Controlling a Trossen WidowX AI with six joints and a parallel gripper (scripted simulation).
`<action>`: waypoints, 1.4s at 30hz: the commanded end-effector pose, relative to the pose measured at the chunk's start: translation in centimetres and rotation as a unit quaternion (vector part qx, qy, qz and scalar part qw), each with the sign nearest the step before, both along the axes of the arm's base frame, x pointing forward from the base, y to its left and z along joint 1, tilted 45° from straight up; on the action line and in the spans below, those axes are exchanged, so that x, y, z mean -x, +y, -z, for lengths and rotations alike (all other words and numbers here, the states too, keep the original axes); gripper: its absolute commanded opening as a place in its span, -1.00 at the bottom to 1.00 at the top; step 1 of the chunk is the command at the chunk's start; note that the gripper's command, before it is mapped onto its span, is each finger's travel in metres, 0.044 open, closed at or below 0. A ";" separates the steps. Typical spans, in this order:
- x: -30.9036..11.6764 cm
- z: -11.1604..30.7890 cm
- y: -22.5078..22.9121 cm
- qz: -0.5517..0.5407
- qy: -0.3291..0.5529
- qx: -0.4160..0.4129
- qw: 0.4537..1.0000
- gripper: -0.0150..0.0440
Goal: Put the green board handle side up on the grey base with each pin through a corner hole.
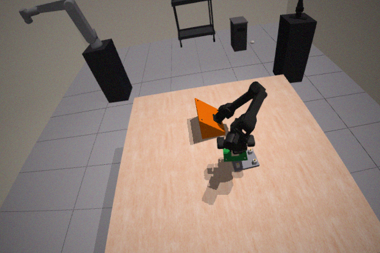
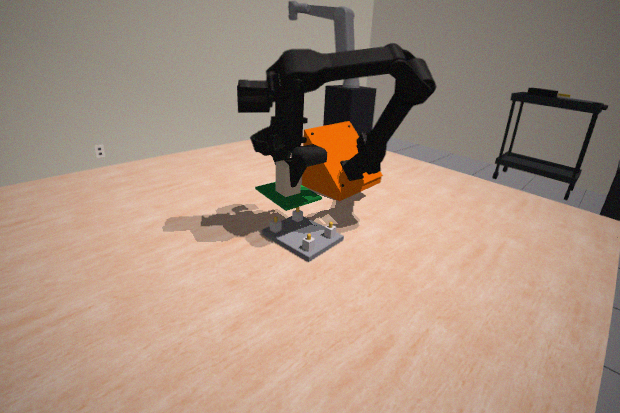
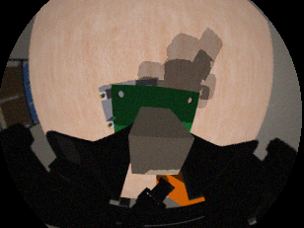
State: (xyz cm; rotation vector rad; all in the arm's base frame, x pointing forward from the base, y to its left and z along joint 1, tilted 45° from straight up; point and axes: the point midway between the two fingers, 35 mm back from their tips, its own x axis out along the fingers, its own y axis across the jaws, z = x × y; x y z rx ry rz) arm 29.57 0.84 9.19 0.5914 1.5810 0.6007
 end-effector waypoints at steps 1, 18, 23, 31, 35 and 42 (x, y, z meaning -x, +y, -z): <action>-0.1 -1.0 0.7 -0.012 -0.018 -0.002 1.000 -0.49; 0.0 -3.9 3.7 -0.057 -0.058 -0.015 0.997 -0.49; 0.1 -3.7 3.7 -0.057 -0.055 -0.015 0.997 -0.49; 0.1 -3.4 3.6 -0.055 -0.049 -0.015 0.997 -0.49; 0.1 -3.3 3.9 -0.057 -0.051 -0.015 0.997 -0.49; 0.2 -3.1 4.8 -0.061 -0.056 -0.015 0.996 -0.49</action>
